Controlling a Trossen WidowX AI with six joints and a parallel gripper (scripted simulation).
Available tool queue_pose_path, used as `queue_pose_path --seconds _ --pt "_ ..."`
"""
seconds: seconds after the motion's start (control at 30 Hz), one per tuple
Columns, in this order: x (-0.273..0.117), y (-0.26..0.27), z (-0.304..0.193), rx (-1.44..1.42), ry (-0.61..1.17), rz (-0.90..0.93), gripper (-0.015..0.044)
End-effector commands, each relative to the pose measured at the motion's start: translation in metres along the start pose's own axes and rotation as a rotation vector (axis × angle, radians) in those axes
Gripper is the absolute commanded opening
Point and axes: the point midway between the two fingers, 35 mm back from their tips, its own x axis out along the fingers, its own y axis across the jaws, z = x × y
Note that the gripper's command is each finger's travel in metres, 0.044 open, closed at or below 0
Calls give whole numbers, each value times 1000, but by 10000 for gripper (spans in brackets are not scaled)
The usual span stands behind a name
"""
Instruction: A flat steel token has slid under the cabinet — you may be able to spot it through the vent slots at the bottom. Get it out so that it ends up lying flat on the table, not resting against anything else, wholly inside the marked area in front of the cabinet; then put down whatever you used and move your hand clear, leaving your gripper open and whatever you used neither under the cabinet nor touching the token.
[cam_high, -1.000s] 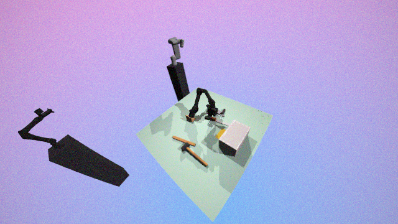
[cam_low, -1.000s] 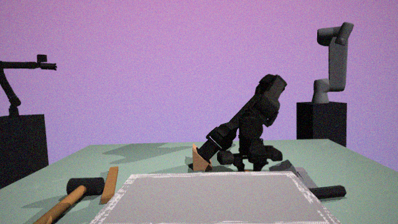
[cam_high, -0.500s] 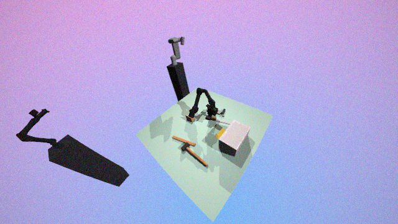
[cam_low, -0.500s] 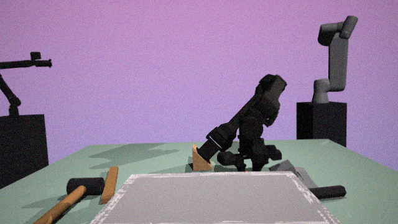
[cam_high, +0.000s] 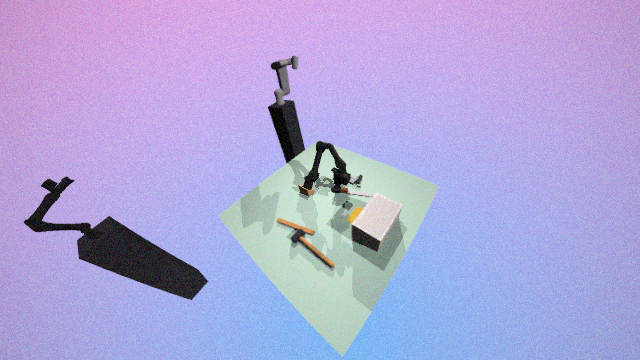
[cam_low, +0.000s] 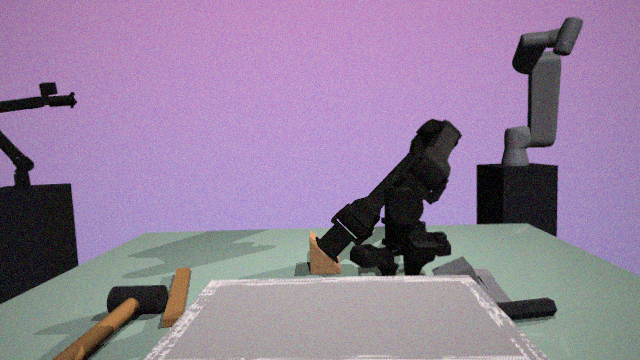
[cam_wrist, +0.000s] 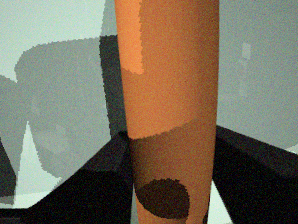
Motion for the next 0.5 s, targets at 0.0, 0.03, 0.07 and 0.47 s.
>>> queue_pose_path --seconds 0.0,0.03,0.07,0.47 --pt "-1 1 0 -39 -4 -1 0" --pt "-1 1 0 -47 -4 -1 0" --pt "-1 1 0 -55 -4 -1 0" --pt "-1 2 0 -150 -4 -2 0"
